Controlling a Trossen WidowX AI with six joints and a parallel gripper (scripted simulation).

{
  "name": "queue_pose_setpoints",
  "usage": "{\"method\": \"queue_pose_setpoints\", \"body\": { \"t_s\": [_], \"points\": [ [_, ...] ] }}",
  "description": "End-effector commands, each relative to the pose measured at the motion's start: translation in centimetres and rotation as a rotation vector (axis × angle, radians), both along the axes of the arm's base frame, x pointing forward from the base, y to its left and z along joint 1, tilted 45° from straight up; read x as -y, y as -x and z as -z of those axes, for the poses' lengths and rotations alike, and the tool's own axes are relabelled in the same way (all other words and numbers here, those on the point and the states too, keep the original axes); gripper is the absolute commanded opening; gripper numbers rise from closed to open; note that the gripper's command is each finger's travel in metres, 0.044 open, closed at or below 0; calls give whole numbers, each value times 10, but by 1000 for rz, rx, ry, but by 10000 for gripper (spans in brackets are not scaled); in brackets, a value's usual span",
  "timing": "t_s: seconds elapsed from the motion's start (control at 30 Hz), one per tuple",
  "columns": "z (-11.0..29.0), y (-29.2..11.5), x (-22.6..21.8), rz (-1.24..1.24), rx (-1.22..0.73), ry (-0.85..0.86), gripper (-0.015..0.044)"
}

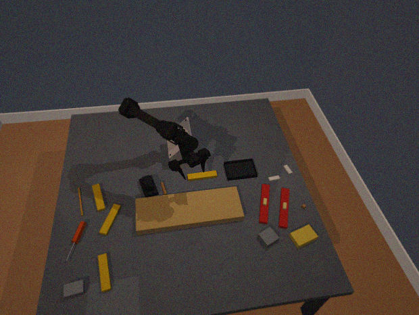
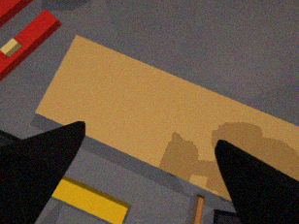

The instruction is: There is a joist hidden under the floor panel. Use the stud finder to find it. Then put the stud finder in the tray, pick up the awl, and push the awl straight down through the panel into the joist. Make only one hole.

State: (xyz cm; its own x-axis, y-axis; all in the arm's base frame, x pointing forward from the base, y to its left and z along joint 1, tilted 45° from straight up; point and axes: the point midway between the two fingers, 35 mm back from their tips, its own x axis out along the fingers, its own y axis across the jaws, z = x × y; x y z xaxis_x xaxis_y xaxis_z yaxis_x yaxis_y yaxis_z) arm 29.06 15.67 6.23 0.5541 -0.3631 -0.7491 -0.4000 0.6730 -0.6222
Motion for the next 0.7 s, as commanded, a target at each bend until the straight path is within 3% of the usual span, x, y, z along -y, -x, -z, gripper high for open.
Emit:
{"method": "queue_pose_setpoints", "body": {
  "t_s": [0.0, 0.2, 0.43, 0.67],
  "points": [
    [-14, -14, 66, 37, -40, 12, 440],
    [-27, -11, 153, 84, -74, 40, 440],
    [-38, 21, 243, 133, -94, 101, 440],
    [-43, 62, 299, 173, -110, 177, 440]
  ]
}}
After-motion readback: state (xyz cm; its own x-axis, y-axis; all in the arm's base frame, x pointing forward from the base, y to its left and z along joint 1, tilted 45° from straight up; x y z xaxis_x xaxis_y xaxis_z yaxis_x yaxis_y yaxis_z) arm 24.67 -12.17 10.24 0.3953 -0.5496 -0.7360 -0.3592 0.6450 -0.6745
